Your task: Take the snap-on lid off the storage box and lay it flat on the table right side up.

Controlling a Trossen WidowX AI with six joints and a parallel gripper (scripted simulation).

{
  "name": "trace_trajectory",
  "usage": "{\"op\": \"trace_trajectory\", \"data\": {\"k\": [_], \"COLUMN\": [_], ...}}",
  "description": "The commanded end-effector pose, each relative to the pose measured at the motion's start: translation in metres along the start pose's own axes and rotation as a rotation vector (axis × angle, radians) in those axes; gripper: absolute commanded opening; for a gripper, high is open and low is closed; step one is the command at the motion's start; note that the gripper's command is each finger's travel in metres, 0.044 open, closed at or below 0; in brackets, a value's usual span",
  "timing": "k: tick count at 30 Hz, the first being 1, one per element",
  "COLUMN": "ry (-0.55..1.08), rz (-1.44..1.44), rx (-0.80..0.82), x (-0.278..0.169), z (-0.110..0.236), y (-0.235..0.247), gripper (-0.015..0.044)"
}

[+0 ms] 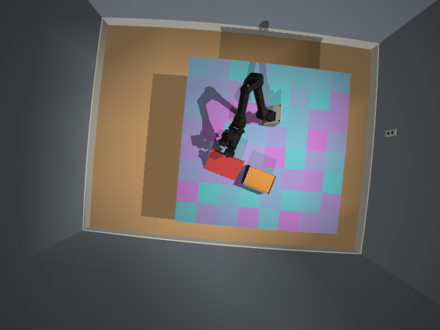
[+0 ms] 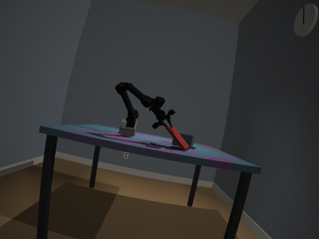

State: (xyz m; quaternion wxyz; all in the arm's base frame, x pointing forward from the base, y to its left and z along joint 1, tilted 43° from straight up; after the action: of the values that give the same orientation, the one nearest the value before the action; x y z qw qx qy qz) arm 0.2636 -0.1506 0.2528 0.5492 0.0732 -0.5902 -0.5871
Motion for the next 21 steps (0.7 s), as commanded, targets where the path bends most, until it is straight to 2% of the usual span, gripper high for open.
{"op": "trace_trajectory", "data": {"k": [1, 21], "ry": [0.007, 0.006], "rz": [0.004, 0.005], "rx": [0.001, 0.001], "x": [-0.001, 0.0], "z": [-0.003, -0.013], "y": [-0.004, -0.016], "gripper": [0.0, 0.0]}}
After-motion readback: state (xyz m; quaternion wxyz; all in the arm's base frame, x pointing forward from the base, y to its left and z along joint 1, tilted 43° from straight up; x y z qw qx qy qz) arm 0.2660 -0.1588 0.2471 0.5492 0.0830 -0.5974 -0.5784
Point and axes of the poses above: the point midway between the two fingers, 35 mm back from their tips, its own z axis back along the fingers, its own y axis across the jaws, x = y × z, the point moved 3 cm from there along z, back along the fingers, and after that the axes turned 7 degrees about -z, right-handed, at the moved point
